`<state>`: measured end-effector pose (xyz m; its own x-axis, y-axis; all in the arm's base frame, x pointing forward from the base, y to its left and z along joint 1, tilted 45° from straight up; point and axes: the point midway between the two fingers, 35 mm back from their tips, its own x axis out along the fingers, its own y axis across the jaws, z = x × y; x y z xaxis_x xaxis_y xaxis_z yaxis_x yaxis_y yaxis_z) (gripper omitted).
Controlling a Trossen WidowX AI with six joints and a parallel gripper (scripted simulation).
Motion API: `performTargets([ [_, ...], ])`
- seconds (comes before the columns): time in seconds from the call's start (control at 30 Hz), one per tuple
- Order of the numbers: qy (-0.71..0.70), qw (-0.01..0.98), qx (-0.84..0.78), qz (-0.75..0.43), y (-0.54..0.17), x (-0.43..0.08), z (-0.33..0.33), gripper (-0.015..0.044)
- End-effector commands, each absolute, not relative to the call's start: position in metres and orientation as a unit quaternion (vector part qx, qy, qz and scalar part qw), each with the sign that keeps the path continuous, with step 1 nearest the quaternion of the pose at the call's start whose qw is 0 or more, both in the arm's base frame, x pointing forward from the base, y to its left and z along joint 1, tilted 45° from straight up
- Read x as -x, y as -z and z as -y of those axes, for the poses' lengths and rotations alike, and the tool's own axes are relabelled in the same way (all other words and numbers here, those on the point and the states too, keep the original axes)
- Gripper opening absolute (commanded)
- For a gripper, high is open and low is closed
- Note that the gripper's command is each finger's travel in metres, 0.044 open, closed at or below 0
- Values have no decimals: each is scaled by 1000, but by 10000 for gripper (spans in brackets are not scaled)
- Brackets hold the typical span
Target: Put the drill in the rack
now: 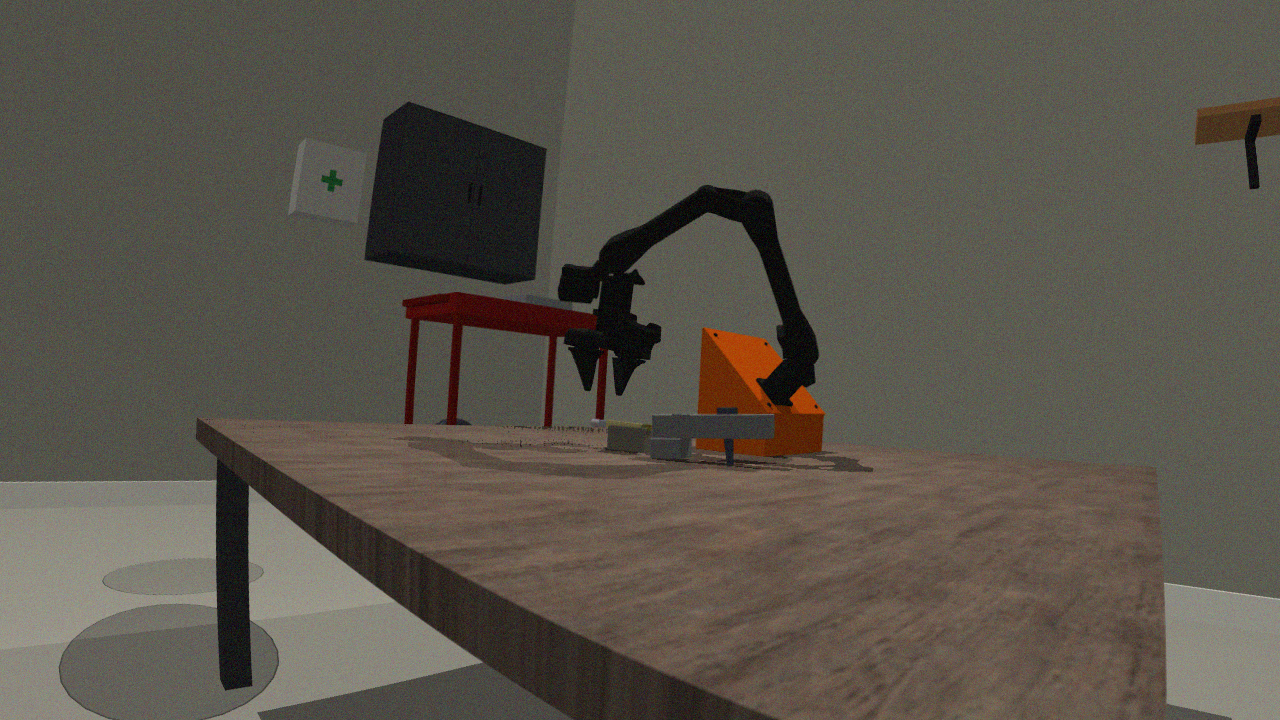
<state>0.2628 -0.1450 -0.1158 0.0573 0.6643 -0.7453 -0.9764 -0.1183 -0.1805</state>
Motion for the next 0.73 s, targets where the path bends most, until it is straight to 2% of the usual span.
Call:
performTargets([
  [0.0,-572,686,358,-272,98,-275,183,440],
  [0.33,-257,851,251,-383,19,-285,312,440],
  [0.7,66,937,99,-327,-108,-235,427,440],
])
